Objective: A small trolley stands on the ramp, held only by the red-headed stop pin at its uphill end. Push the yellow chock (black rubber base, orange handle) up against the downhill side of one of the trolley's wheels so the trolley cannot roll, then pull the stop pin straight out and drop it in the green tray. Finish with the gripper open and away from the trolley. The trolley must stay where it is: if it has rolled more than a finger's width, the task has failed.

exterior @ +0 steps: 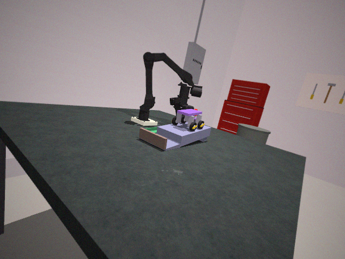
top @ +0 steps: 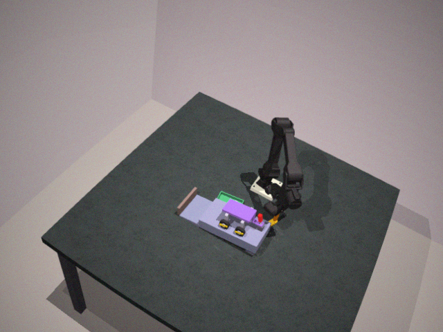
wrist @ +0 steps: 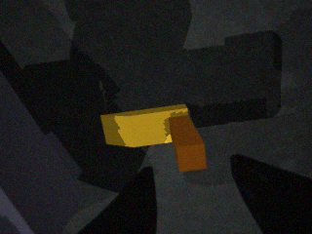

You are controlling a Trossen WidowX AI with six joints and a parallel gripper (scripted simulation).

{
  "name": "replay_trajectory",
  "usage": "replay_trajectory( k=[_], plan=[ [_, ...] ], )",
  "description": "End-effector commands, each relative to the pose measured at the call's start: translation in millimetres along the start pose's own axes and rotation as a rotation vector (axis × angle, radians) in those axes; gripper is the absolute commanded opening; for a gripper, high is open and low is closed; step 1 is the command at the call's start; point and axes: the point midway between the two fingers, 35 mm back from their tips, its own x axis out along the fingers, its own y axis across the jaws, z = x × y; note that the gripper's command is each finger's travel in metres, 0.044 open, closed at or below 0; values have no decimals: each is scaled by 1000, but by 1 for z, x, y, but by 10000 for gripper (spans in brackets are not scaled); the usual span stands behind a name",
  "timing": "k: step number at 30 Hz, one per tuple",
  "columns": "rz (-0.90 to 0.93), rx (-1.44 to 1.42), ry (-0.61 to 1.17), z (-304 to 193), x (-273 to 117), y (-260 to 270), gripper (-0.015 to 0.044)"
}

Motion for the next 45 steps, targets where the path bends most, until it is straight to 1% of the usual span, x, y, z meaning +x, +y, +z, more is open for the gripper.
replay_trajectory(
  k=[1,8,19,33,40,45],
  plan=[
    [-4,4,-16,3,10,-1,190],
    [-4,4,-16,3,19,-1,190],
    [-4,4,-16,3,21,-1,190],
    [-4,4,-16,4,43,-1,190],
    [-4,4,-16,4,44,-1,190],
    [-3,0,-5,2,41,-1,59]
  ],
)
